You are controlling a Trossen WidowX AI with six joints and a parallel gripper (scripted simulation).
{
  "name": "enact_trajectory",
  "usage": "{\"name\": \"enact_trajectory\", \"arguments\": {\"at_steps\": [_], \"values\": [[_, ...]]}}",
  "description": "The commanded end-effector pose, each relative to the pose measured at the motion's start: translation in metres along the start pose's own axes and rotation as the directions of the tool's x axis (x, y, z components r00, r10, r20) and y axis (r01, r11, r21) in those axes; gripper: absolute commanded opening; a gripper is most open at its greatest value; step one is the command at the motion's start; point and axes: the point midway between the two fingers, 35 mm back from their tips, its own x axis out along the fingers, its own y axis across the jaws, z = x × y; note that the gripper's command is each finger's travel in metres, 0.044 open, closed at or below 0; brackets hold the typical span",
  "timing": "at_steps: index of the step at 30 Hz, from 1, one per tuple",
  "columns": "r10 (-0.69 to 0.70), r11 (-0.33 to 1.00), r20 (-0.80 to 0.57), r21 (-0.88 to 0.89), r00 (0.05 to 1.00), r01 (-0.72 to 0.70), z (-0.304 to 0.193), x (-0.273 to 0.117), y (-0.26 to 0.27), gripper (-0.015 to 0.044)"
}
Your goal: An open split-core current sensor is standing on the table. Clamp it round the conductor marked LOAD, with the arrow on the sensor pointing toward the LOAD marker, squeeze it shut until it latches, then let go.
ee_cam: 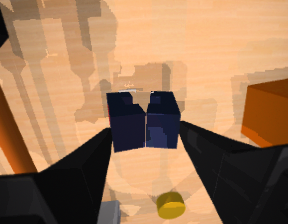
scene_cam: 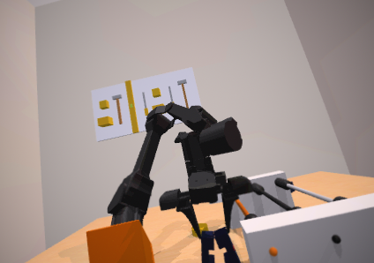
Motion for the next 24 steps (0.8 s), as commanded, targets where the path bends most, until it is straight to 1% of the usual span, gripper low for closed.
{"name": "enact_trajectory", "arguments": {"at_steps": [1,3,6,10,11,24], "values": [[0.000,1.000,0.001,-0.002,1.000,0.000,0.000,0.000,0.000,0.0213],[0.000,1.000,0.001,-0.002,1.000,0.000,0.000,0.000,0.000,0.0200],[0.000,1.000,0.001,-0.002,1.000,0.000,0.001,-0.005,0.001,0.0121],[0.001,1.000,0.004,0.000,1.000,-0.001,0.002,-0.022,0.004,0.0016],[0.001,1.000,0.004,0.000,1.000,-0.001,0.002,-0.027,0.005,0.0000],[0.001,1.000,0.004,0.003,1.000,-0.001,0.004,-0.088,0.009,0.0000]]}}
